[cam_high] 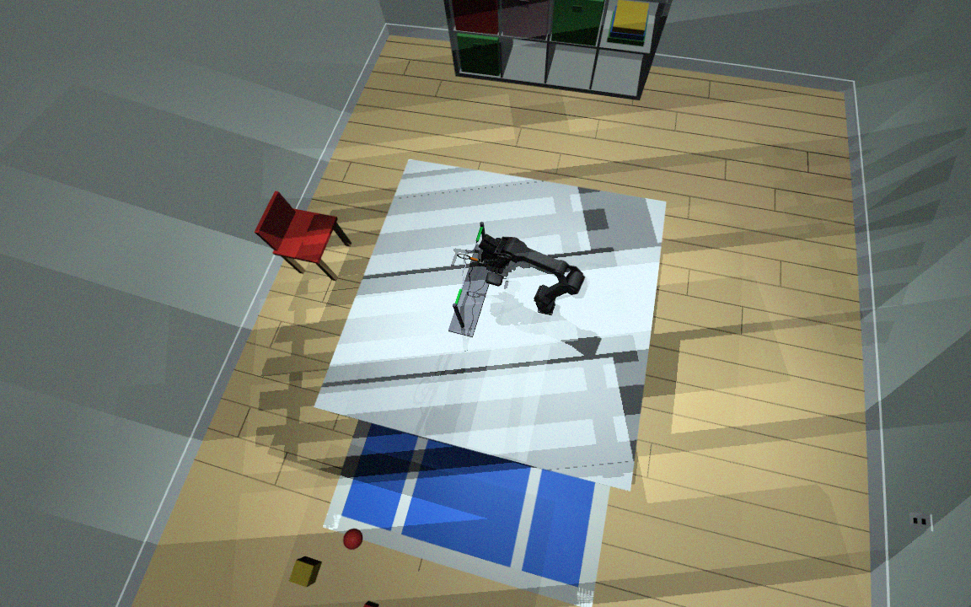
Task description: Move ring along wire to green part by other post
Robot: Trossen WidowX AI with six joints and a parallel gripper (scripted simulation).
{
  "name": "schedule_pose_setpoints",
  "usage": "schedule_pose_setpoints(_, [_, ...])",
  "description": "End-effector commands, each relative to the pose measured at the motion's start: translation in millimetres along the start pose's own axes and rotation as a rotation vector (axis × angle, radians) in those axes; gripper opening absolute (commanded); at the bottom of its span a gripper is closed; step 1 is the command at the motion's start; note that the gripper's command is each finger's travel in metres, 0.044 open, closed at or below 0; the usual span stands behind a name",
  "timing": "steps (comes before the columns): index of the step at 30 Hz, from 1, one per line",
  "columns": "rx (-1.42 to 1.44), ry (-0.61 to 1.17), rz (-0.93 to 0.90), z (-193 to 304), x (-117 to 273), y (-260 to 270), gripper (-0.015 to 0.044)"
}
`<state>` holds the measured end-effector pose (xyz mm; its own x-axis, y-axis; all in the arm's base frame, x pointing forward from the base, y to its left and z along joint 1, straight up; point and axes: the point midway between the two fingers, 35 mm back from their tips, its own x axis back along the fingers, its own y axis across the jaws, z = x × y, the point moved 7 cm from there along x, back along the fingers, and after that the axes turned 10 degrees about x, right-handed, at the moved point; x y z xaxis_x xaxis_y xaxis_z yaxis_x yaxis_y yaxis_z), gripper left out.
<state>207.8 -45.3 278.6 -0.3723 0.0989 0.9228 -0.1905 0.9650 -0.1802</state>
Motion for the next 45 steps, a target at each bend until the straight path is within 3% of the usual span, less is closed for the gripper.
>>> schedule_pose_setpoints(1, [0.119,-0.008,-0.001,1.6,-0.4,-11.1,-0.0150])
schedule_pose_setpoints(11, [0.375,-0.015,-0.008,2.3,-0.7,-34.8,-0.0150])
schedule_pose_setpoints(19, [0.417,-0.018,-0.038,5.0,-1.0,-34.6,-0.0150])
schedule_pose_setpoints(45, [-0.130,-0.042,-0.220,7.3,5.4,46.0,-0.0150])
